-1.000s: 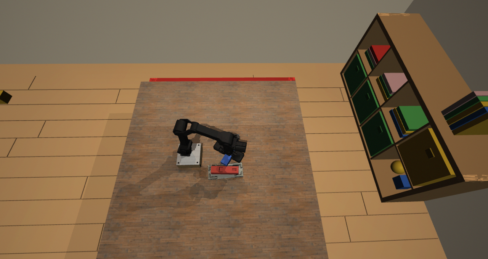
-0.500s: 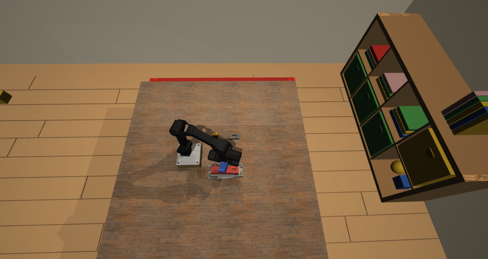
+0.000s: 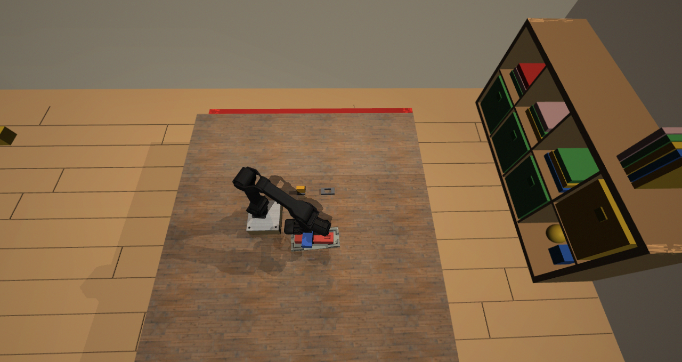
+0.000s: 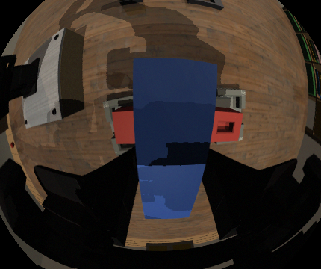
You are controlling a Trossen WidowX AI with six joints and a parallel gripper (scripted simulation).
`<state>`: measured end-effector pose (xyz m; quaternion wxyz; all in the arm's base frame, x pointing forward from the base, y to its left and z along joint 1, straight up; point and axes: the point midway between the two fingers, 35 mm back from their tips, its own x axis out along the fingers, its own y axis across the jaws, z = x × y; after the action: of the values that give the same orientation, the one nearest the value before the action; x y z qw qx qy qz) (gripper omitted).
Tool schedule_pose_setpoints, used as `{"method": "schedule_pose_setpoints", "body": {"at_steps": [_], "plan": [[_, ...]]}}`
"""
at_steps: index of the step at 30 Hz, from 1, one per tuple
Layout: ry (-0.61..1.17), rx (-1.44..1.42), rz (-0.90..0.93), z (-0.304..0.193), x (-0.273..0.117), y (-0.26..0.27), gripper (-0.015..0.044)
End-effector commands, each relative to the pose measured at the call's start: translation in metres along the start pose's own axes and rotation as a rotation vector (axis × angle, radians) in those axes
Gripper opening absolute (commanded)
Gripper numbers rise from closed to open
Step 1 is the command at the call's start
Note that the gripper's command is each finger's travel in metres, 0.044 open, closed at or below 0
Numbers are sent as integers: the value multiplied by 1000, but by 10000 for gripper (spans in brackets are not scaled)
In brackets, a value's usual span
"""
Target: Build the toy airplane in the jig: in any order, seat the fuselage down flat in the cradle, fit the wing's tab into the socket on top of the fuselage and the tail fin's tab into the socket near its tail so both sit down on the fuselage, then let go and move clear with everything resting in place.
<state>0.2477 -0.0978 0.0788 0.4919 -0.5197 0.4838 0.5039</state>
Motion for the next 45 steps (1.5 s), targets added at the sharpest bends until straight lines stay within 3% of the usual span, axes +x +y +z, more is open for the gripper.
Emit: {"method": "schedule_pose_setpoints", "body": {"at_steps": [1, 4, 18, 45], "plan": [[0, -14, 3, 0, 1, 2, 131], [0, -14, 3, 0, 1, 2, 195], [0, -14, 3, 0, 2, 2, 195], [0, -14, 3, 0, 41, 2, 195]]}}
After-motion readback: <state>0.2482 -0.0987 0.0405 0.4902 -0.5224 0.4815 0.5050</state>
